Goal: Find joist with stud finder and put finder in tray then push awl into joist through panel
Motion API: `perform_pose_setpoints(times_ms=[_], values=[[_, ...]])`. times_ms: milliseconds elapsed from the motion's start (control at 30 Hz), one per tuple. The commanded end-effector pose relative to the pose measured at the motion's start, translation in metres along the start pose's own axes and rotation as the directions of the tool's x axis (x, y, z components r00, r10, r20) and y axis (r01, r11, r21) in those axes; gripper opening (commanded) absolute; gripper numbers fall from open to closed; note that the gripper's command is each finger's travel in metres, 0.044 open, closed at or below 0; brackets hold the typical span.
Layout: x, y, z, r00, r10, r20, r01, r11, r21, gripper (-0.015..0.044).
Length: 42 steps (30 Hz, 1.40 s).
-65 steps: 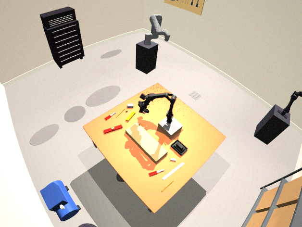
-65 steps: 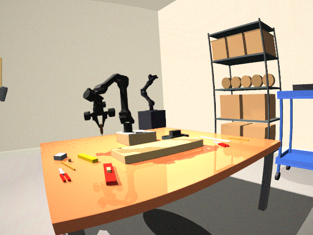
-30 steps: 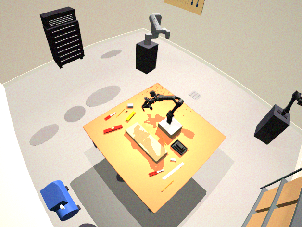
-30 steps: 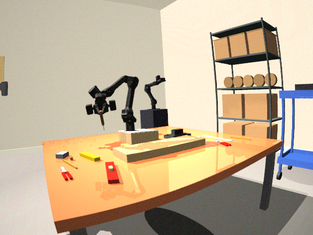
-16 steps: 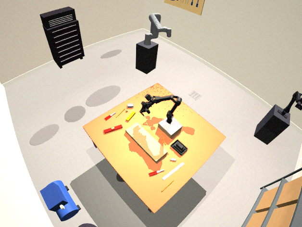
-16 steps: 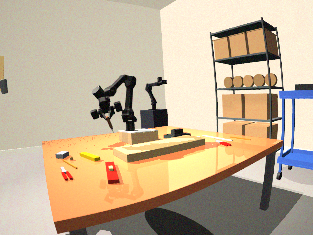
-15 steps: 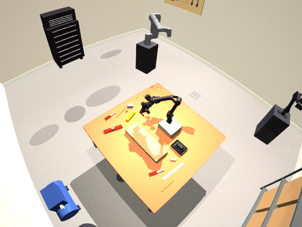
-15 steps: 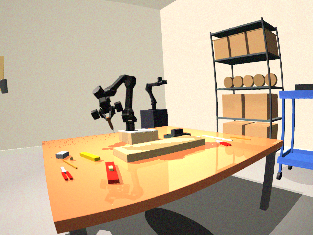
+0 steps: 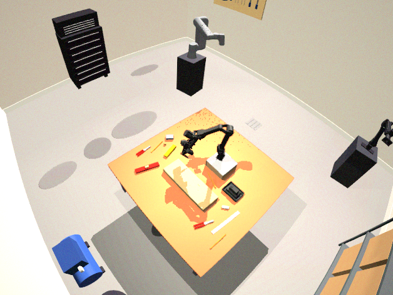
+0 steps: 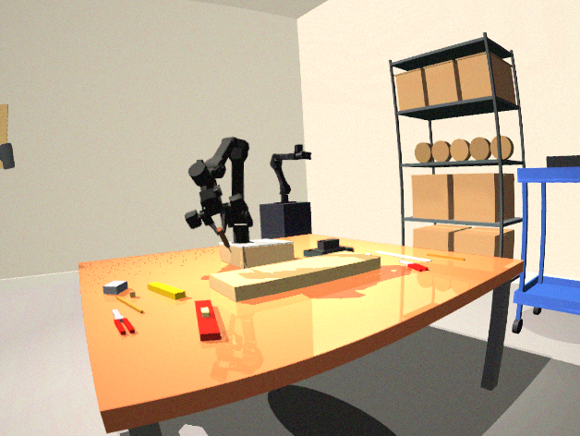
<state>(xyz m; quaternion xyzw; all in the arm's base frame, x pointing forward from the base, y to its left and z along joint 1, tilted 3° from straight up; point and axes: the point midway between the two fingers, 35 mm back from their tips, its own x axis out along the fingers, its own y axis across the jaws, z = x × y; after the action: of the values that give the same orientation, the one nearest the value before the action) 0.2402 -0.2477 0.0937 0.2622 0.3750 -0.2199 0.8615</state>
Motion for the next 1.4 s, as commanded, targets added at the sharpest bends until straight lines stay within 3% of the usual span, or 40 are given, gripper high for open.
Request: perform_pose_setpoints(times_ms=[0, 767, 1367], values=[[0.010, 0.014, -0.001, 0.999, -0.019, -0.041, 0.019, 1.000, 0.006, 0.0000], [0.053, 0.084, -0.024, 0.949, -0.236, -0.210, 0.249, 0.968, 0.035, 0.0000], [0.065, 0.146, -0.047, 0.887, -0.425, -0.183, 0.430, 0.903, -0.012, 0.0000]])
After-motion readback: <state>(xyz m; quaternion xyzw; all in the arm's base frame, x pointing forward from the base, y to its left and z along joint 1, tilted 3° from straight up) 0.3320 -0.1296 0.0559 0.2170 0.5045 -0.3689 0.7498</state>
